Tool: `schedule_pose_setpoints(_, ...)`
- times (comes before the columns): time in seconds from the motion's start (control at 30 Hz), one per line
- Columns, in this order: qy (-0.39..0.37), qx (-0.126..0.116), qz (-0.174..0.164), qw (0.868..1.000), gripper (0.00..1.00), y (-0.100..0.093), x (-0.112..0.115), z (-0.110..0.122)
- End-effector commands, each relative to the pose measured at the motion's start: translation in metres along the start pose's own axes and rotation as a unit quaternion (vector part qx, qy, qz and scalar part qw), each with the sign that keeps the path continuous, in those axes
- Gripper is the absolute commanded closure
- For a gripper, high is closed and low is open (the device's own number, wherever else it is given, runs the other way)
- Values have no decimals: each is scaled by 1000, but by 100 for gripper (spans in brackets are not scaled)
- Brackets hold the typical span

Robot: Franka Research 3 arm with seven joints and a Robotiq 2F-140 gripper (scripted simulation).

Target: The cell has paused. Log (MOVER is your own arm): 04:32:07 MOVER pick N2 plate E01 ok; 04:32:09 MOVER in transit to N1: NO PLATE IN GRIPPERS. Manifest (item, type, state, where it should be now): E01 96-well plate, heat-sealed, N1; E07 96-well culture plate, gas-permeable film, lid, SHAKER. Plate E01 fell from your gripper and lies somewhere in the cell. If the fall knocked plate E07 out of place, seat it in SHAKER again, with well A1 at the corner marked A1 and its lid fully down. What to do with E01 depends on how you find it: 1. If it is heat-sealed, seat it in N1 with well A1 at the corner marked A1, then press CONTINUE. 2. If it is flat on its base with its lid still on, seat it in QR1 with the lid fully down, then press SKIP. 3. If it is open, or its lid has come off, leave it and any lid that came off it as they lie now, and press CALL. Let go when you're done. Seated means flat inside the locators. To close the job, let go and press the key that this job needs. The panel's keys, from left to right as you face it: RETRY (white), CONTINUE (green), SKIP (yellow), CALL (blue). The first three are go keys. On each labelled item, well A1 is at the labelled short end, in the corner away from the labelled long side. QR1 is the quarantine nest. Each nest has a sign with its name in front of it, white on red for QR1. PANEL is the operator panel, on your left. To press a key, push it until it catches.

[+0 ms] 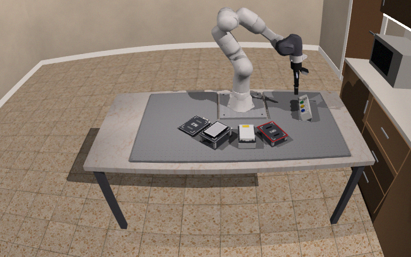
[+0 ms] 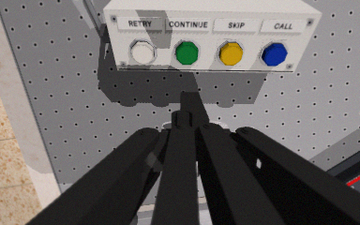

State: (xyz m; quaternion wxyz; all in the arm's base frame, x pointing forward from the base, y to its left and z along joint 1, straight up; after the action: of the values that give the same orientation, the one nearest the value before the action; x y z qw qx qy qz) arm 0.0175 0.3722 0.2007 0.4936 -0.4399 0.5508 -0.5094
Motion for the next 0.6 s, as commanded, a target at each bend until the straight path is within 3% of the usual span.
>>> schedule_pose_setpoints(0.0, 6, 0, 18, 1000, 90, -2, -2, 0)
schedule_pose_setpoints(0.57, 6, 0, 56, 998, 90, -1, 8, 0)
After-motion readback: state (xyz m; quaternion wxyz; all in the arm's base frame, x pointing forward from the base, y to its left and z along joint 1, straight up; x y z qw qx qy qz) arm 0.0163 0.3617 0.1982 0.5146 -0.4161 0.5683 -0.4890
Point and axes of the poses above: the point where the finger pads meet when closed, its own y axis out along the fingers, its own z axis across the jaws, x = y × z, the point moved 5 cm from there along -y, back along the fingers
